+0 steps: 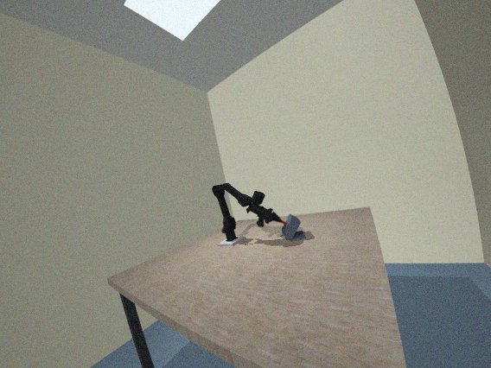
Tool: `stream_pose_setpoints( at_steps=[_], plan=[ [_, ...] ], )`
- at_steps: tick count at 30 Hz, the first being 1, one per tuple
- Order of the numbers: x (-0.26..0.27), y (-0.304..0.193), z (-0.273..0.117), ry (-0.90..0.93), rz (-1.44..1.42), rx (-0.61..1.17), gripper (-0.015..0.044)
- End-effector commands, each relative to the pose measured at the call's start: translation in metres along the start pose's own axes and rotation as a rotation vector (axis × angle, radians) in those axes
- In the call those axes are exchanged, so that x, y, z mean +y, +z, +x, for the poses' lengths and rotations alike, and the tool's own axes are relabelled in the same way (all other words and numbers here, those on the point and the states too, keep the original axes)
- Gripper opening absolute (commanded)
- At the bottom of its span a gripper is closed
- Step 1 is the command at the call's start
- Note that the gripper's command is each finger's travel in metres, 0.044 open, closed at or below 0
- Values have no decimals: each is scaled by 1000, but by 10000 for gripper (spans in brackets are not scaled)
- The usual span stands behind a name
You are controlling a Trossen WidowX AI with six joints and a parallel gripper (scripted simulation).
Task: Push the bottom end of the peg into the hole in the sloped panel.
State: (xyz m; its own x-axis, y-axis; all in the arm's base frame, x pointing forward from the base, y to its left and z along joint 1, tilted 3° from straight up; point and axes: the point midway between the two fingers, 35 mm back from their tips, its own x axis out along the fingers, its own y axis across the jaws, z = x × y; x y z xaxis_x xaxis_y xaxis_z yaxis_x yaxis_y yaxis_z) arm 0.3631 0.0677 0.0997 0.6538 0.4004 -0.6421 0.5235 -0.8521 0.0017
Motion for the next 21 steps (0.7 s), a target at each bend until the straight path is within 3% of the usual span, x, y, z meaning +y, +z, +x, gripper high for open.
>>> stream_pose_setpoints(
  at_steps=[1, 21],
  plan=[
    [1, 0, 3, 4, 6, 0, 0],
    [0, 0, 11, 0, 0, 0, 0]
  ],
)
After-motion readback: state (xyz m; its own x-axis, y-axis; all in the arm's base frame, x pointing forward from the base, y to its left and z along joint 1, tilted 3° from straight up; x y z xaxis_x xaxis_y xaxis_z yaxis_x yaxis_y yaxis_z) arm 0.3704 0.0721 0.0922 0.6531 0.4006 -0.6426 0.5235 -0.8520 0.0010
